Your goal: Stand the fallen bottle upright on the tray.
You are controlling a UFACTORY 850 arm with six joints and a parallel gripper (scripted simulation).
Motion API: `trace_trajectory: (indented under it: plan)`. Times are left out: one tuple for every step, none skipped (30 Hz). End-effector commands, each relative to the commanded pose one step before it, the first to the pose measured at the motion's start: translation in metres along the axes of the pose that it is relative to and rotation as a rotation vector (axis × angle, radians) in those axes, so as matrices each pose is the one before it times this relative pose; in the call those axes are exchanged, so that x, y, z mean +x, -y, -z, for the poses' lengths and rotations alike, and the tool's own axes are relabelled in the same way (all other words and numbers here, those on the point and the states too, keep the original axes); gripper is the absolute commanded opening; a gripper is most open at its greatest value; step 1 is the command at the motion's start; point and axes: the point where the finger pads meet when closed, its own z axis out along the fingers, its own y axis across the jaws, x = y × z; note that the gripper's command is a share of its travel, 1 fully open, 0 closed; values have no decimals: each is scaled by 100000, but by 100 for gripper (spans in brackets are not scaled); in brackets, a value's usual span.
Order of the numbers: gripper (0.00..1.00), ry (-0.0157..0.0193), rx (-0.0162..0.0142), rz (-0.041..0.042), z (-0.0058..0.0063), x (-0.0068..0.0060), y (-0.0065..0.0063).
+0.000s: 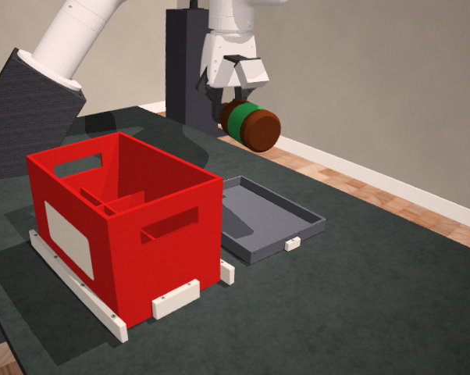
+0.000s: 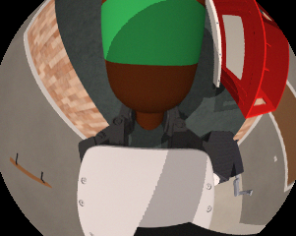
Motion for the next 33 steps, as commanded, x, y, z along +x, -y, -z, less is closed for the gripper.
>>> trace_trajectory:
  plan:
    - [0,-127,27,34,159,67,26]
    - [0,0,-1,0,54,0,0]
    - [0,0,0,0,51,0,0]
    - [0,0,1,0,48,0,0]
    - [0,0,1,0,45,0,0]
    - [0,0,0,0,42,0,0]
    - [0,0,0,0,39,0,0]
    - [0,0,0,0,36,0,0]
    - [0,0,0,0,33,0,0]
    - [0,0,0,0,31,0,0]
    - [0,0,0,0,28,0,0]
    - [0,0,0,0,25,0,0]
    - [0,0,0,0,23,0,0]
    - [0,0,0,0,20,0,0]
    - [0,0,0,0,18,0,0]
    - [0,0,0,0,16,0,0]
    - [0,0,0,0,0,0,0]
    - [0,0,0,0,0,0,0]
    - [0,0,0,0,14,0,0]
    - [0,0,0,0,12,0,0]
    - [0,0,0,0,10,0,0]
    - [0,0,0,0,8,0,0]
    - [0,0,0,0,7,0,0]
    - [0,0,0,0,5,0,0]
    - [0,0,0,0,4,0,0]
    - [0,0,0,0,3,0,0]
    - [0,0,0,0,2,0,0]
    - [0,0,0,0,1,0,0]
    - [0,0,0,0,1,0,0]
    - [0,0,0,0,0,0,0]
    - [0,0,0,0,0,0,0]
    - [0,0,0,0,0,0,0]
    - [0,0,0,0,0,0,0]
